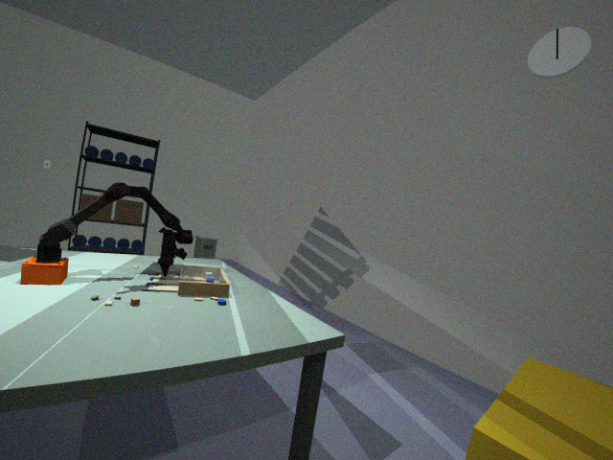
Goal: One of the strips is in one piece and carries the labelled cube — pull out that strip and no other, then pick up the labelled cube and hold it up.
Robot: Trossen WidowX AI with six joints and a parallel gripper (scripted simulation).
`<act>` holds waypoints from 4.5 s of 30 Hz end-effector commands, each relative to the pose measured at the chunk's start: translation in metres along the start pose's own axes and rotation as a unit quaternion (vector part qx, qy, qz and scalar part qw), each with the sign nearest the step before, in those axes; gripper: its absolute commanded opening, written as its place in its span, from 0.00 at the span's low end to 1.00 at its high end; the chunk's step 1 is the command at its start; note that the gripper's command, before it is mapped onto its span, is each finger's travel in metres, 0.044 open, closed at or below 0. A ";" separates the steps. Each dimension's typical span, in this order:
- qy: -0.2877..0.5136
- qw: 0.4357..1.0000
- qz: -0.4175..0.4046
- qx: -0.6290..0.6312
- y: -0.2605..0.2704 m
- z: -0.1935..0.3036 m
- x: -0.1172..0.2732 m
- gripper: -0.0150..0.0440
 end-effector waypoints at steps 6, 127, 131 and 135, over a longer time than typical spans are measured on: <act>0.001 1.000 -0.001 -0.002 0.000 0.000 -0.001 0.25; 0.005 1.000 -0.001 -0.002 -0.023 0.099 -0.008 0.25; 0.005 1.000 -0.001 -0.002 -0.025 0.105 -0.008 0.25; 0.005 1.000 0.000 -0.002 -0.026 0.111 -0.008 0.25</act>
Point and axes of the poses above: the point midway between the two fingers, 35 mm back from their tips, its own x axis back along the fingers, its own y axis across the jaws, z = x × y, the point moved 6 cm from there along x, back along the fingers, and after that the axes turned 15 degrees about -x, right-handed, at the moved point
